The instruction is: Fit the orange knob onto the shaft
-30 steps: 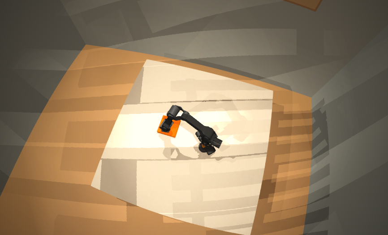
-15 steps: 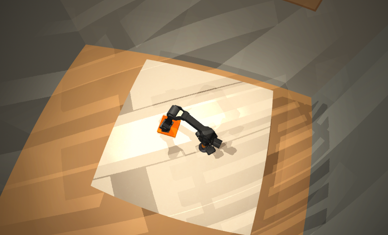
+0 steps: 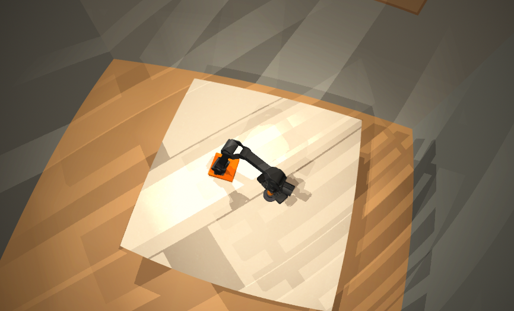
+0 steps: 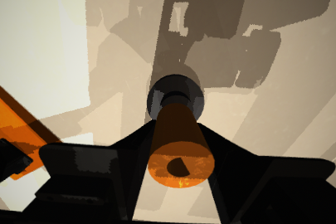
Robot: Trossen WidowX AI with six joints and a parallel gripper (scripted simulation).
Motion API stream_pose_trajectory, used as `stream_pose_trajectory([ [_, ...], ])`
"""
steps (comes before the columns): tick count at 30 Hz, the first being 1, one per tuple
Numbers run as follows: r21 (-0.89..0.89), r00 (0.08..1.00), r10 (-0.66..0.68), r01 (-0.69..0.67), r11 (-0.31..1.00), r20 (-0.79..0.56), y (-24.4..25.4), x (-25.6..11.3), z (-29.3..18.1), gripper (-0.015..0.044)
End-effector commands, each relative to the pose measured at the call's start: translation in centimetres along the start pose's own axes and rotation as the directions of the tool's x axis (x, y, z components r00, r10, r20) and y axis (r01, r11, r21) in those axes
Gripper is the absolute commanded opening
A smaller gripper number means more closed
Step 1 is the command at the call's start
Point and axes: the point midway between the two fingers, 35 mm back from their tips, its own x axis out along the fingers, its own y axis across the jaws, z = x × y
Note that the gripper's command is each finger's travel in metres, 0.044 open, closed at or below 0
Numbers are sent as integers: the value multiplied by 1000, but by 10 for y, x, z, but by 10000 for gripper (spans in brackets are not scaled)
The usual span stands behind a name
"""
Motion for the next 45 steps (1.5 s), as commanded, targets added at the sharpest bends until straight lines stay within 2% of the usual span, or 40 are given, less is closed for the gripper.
stream_pose_trajectory([
  [1,-16,1000,-6,6,1000,6,-3,-1,2,0],
  [23,-16,1000,-5,6,1000,6,0,-1,0,0],
  [31,-223,1000,-5,7,975,6,1,-3,1,0],
  [45,-223,1000,-6,7,975,6,-2,2,1,0],
])
